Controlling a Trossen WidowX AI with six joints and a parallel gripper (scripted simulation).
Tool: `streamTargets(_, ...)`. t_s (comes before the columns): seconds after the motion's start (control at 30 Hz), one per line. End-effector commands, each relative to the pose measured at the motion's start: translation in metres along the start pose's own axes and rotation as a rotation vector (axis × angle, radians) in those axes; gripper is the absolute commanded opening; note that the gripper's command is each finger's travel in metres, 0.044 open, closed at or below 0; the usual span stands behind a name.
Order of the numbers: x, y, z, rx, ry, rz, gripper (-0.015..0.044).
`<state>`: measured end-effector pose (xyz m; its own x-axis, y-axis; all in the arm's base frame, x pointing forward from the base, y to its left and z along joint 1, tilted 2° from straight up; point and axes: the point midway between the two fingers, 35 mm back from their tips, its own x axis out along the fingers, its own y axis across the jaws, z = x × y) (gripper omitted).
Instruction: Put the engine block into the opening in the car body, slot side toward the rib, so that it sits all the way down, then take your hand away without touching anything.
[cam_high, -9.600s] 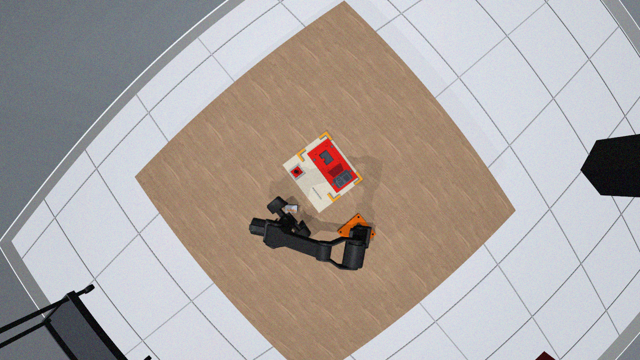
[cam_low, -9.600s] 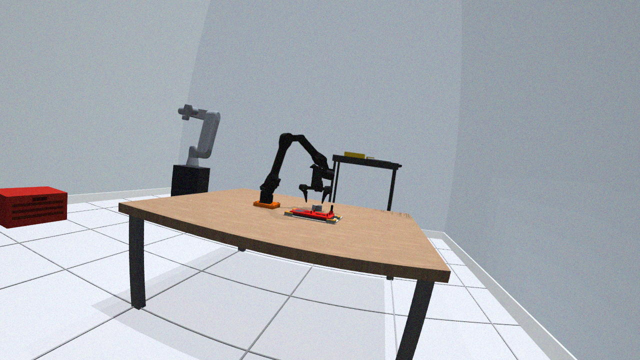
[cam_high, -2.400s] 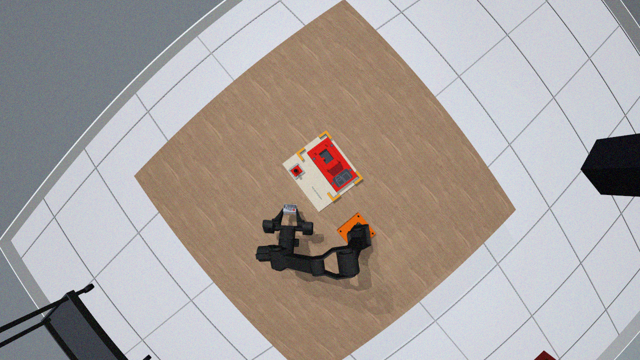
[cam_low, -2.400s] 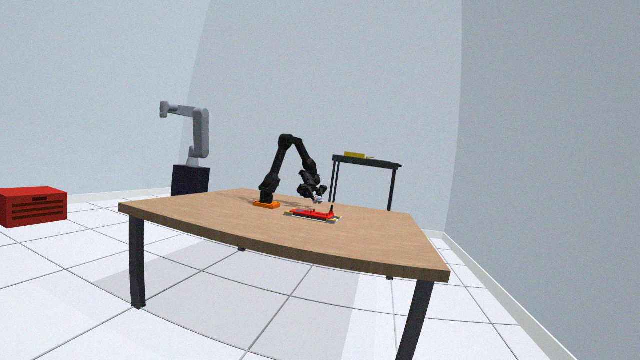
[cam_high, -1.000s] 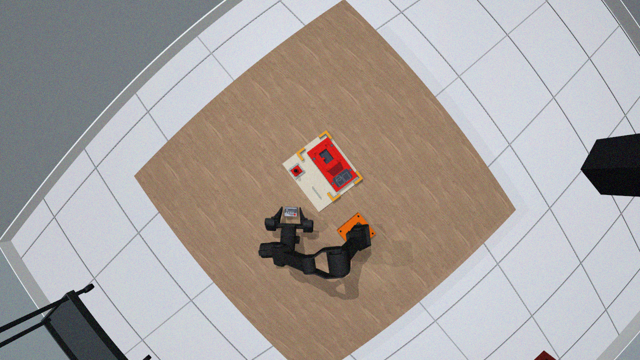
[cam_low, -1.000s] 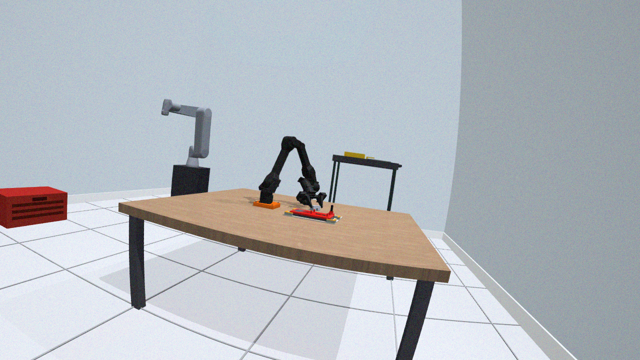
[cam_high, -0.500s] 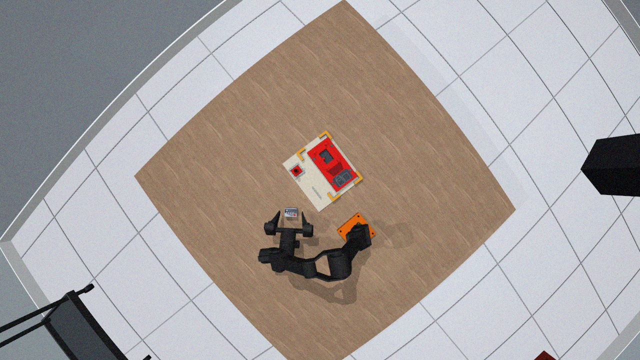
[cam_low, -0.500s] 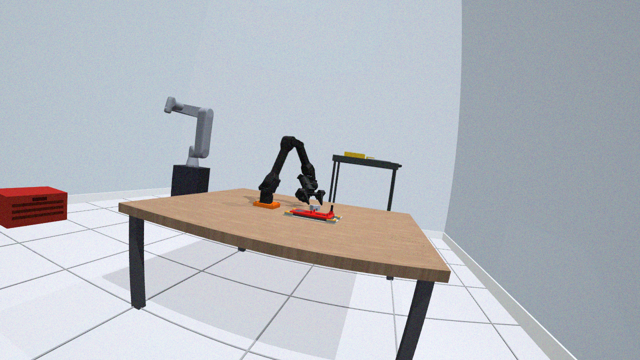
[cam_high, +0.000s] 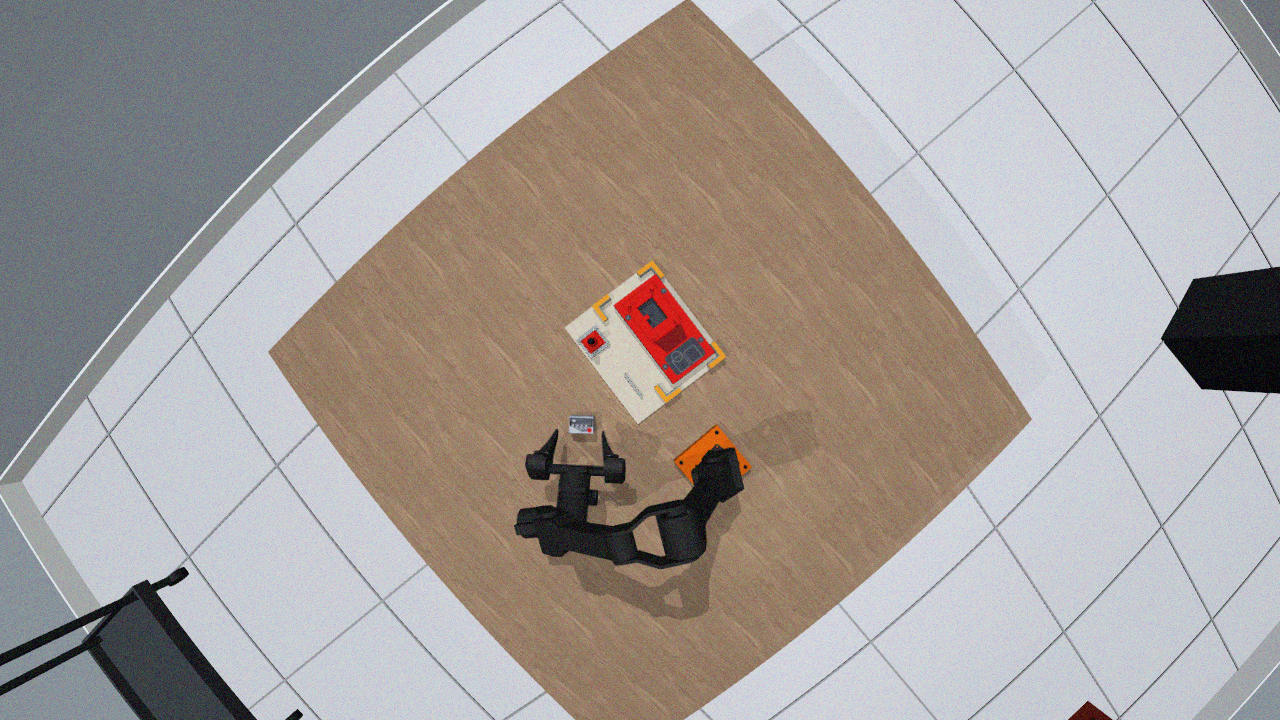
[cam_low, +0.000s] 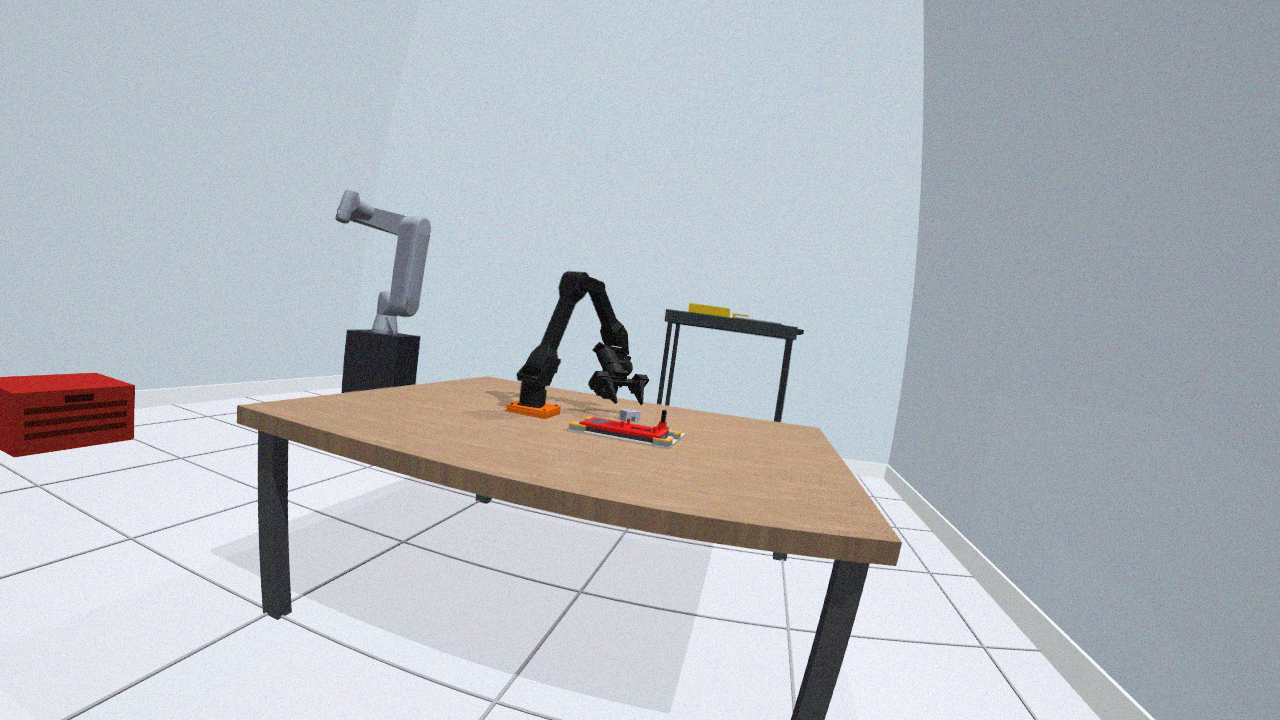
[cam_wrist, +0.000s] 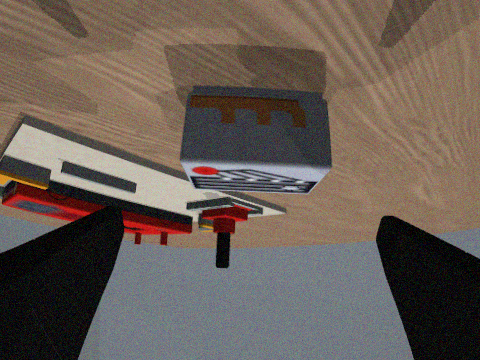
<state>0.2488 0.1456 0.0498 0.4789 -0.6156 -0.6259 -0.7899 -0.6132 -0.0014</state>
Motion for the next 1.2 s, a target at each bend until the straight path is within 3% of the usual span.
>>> streamTargets(0.0,0.0002,0.0000,0.0004,-0.003,0.000,0.000,0.0440)
streamTargets(0.43,0.0005,0.0001,0.0003,0.019,-0.004,0.002,0.0440)
streamTargets(1.17,0.0076,0.0043,-0.0030,0.760,-0.108,0.121,0.0440)
